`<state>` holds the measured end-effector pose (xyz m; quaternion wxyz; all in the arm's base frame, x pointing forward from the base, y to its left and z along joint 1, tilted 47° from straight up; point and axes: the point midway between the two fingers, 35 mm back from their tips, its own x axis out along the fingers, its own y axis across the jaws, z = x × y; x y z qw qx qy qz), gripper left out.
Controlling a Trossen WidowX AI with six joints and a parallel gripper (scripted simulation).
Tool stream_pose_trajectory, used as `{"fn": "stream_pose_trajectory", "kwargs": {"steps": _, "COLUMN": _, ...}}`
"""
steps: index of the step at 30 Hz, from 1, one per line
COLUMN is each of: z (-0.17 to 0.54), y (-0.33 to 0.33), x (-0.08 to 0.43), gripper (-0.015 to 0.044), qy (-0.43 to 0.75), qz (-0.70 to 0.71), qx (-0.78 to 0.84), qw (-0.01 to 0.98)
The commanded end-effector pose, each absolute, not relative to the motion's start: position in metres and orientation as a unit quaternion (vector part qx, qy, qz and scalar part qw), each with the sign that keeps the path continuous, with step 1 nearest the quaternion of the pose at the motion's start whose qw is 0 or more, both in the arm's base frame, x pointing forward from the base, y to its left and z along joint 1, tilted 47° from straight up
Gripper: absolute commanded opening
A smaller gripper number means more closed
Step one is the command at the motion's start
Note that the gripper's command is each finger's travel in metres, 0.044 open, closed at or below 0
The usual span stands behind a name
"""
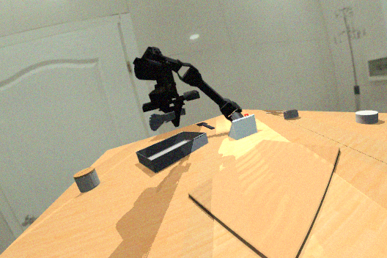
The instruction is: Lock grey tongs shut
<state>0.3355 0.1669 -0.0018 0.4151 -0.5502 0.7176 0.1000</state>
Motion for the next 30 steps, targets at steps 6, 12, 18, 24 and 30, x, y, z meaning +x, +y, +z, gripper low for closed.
{"fn": "stream_pose_trajectory", "kwargs": {"steps": 6, "z": -0.041, "y": 0.225, "x": 0.301, "gripper": -0.0150, "qy": 0.712, "qz": 0.059, "qx": -0.529, "qw": 0.457}}
{"fn": "stream_pose_trajectory", "kwargs": {"steps": 12, "z": -0.067, "y": 0.258, "x": 0.271, "gripper": -0.0150, "qy": 0.710, "qz": 0.023, "qx": -0.508, "qw": 0.488}}
{"fn": "stream_pose_trajectory", "kwargs": {"steps": 18, "z": -0.094, "y": 0.285, "x": 0.236, "gripper": -0.0150, "qy": 0.705, "qz": -0.013, "qx": -0.488, "qw": 0.515}}
{"fn": "stream_pose_trajectory", "kwargs": {"steps": 24, "z": -0.121, "y": 0.307, "x": 0.197, "gripper": -0.0150, "qy": 0.698, "qz": -0.054, "qx": -0.464, "qw": 0.543}}
{"fn": "stream_pose_trajectory", "kwargs": {"steps": 30, "z": -0.140, "y": 0.318, "x": 0.168, "gripper": -0.0150, "qy": 0.690, "qz": -0.086, "qx": -0.445, "qw": 0.564}}
